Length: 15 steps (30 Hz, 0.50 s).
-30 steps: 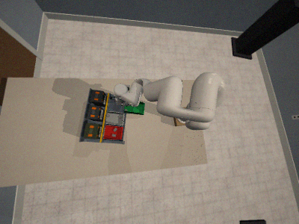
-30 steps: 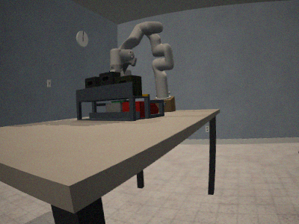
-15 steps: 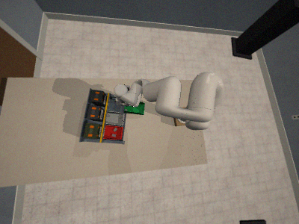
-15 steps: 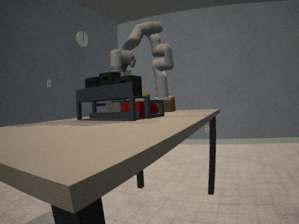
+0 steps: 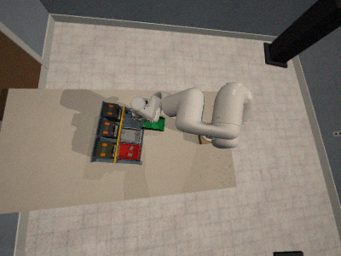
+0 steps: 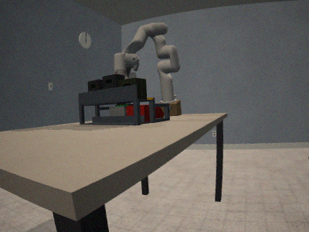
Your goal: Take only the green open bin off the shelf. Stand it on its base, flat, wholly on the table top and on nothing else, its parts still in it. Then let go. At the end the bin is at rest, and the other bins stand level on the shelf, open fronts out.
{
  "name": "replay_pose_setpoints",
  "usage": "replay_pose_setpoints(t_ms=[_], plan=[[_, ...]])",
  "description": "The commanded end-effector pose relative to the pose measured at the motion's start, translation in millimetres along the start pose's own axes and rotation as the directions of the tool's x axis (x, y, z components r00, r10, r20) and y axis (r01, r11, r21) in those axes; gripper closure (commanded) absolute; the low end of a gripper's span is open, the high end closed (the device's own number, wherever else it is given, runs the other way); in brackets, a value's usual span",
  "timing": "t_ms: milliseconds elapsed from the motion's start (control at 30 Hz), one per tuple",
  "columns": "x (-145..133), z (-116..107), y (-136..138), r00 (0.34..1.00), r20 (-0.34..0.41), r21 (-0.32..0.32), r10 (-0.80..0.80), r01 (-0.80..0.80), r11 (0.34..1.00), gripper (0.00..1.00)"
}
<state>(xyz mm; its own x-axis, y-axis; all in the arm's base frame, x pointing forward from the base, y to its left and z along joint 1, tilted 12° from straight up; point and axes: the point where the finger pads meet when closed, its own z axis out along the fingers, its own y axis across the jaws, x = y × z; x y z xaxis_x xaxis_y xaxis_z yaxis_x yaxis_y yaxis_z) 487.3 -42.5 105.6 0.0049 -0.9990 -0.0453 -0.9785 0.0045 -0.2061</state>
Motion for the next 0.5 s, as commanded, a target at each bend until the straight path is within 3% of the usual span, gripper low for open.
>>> replay_pose_setpoints(t_ms=[0, 467], plan=[[0.1, 2.5, -1.4, 1.000, 0.000, 0.004, 0.000, 0.000, 1.000, 0.67], [0.1, 8.5, -1.1, 1.000, 0.000, 0.004, 0.000, 0.000, 1.000, 0.67]])
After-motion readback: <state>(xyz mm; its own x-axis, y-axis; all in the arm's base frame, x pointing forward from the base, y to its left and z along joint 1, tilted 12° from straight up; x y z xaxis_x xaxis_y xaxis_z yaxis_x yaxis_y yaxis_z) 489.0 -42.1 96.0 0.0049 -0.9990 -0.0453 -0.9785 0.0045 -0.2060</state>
